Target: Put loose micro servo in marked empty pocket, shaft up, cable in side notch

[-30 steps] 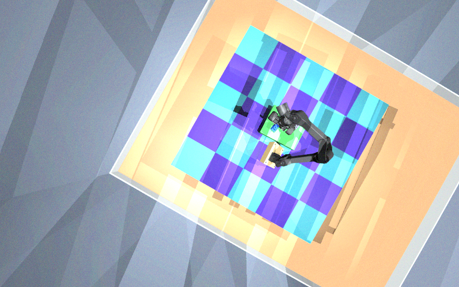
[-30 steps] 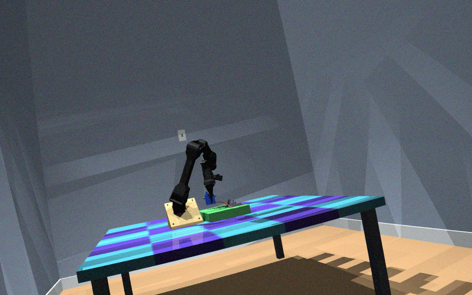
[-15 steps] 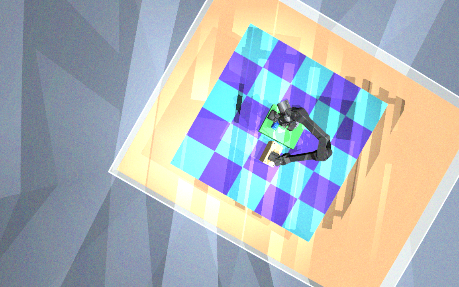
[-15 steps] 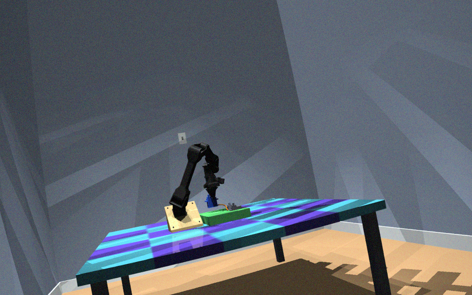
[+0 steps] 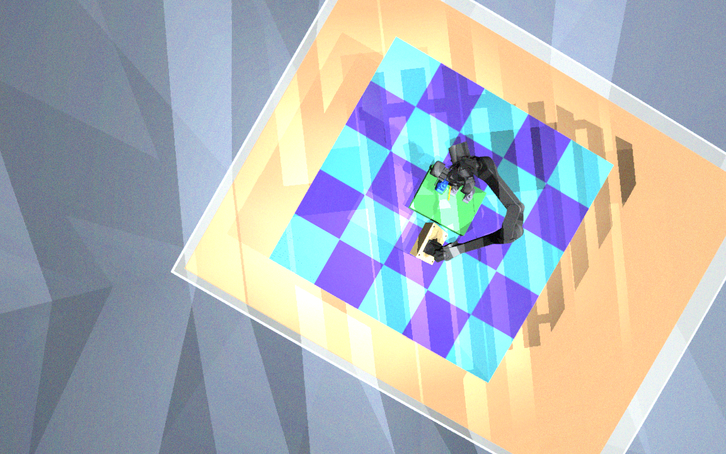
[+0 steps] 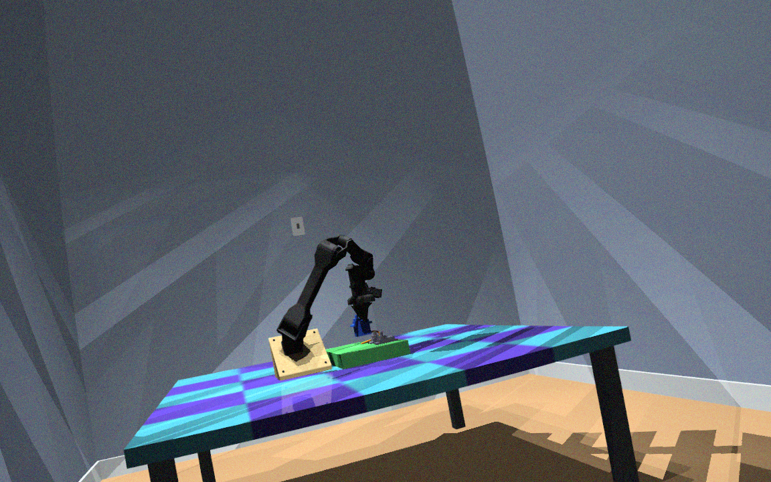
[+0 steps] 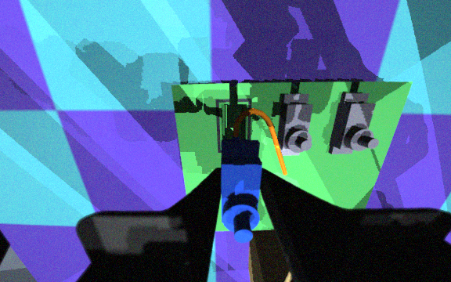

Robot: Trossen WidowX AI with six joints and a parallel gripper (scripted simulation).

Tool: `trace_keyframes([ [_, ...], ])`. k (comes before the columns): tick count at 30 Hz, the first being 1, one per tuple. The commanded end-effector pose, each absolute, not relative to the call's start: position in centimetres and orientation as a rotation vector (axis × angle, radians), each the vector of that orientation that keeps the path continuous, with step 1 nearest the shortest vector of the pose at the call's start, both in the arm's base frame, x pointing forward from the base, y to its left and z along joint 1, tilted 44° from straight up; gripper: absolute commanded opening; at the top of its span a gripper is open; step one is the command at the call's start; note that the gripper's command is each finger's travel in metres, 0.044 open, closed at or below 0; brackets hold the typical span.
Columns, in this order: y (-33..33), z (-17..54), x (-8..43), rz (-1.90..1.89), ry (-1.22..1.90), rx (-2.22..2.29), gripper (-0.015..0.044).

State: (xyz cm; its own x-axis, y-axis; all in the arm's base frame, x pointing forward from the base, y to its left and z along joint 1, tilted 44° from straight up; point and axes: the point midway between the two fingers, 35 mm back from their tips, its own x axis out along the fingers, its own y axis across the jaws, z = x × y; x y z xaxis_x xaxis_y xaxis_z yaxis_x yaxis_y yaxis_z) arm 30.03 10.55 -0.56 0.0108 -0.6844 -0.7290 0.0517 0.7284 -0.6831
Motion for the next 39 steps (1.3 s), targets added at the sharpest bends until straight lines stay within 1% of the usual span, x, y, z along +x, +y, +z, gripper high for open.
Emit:
trace_keyframes([
  [1,10.6,-0.5,31.4,-0.618,1.457,-0.56,0.0],
  [8,10.5,-0.4,33.6,-0.604,1.464,-0.576,0.0],
  [39,8.8,-2.1,33.6,-0.604,1.464,-0.578,0.0],
])
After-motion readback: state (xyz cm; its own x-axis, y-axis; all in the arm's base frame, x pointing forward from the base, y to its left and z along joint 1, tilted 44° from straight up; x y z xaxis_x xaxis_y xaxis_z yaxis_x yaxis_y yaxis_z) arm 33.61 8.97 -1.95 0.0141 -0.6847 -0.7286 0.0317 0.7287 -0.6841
